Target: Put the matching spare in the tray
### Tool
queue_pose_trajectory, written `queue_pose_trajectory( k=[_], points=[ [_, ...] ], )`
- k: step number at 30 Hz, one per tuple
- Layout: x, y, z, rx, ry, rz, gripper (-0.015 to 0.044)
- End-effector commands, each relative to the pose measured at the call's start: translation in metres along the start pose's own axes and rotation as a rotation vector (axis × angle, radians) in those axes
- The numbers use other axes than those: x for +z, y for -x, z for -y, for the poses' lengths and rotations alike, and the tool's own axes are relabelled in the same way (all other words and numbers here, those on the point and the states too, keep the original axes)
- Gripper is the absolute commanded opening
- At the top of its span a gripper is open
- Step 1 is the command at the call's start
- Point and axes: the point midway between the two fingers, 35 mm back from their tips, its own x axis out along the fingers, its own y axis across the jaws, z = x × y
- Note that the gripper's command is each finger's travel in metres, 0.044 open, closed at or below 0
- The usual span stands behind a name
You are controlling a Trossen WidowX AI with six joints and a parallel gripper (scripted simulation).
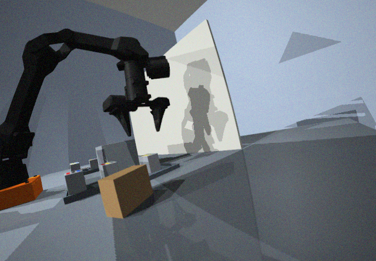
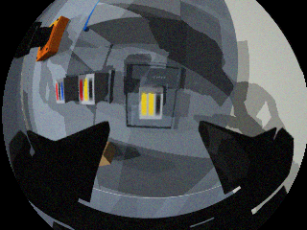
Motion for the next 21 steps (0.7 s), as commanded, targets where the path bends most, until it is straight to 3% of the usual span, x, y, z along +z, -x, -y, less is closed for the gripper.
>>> queue_pose_trajectory(
  k=[1, 21],
  points=[
    [0.0038, 0.0266, -0.0028, -0.006, 0.0, 0.003, 0.044],
    [0.0001, 0.0279, -0.0004, -0.026, 0.0, -0.017, 0.044]
  ],
)
